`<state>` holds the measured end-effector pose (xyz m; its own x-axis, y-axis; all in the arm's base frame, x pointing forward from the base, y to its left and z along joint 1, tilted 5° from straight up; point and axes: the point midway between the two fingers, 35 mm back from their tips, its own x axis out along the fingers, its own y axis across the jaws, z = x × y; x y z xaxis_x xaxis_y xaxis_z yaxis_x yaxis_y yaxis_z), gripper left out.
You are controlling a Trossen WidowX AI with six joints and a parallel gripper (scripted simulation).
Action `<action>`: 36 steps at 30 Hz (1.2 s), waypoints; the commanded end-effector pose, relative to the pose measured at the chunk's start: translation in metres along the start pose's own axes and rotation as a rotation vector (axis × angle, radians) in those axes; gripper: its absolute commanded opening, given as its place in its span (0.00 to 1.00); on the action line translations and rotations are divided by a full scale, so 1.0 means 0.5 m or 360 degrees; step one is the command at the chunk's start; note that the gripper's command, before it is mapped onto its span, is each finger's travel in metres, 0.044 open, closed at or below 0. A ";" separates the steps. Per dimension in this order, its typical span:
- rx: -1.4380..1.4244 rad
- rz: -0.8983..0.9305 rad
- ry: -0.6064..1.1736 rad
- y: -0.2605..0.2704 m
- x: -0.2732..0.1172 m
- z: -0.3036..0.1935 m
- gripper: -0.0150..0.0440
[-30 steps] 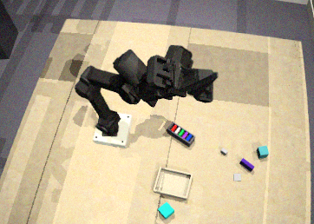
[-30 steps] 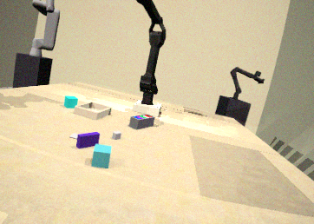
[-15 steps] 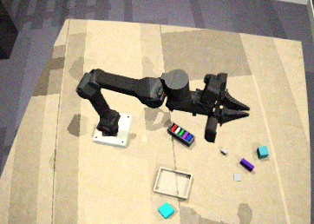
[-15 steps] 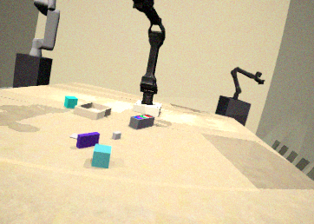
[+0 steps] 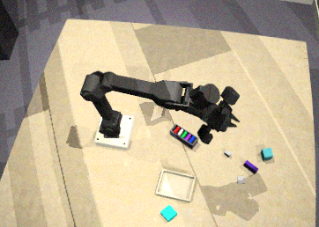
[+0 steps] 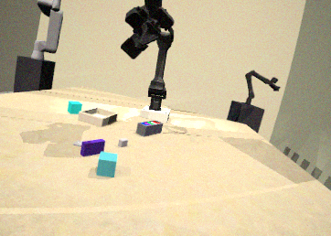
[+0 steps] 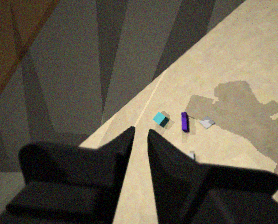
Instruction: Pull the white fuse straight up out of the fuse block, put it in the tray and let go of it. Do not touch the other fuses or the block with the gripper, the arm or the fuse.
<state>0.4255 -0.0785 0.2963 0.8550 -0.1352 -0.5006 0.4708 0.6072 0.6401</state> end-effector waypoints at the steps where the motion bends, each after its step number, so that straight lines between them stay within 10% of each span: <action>1: 0.0493 -0.0320 0.0240 -0.083 0.030 -0.129 0.37; 17: 0.1694 -0.1615 0.0135 -0.319 -0.060 -0.435 0.37; 36: 0.1719 -0.1658 0.0108 -0.331 -0.049 -0.445 0.37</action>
<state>0.2788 -0.0006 0.0775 0.0558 -0.0727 -0.9958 0.8025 -0.5901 0.0880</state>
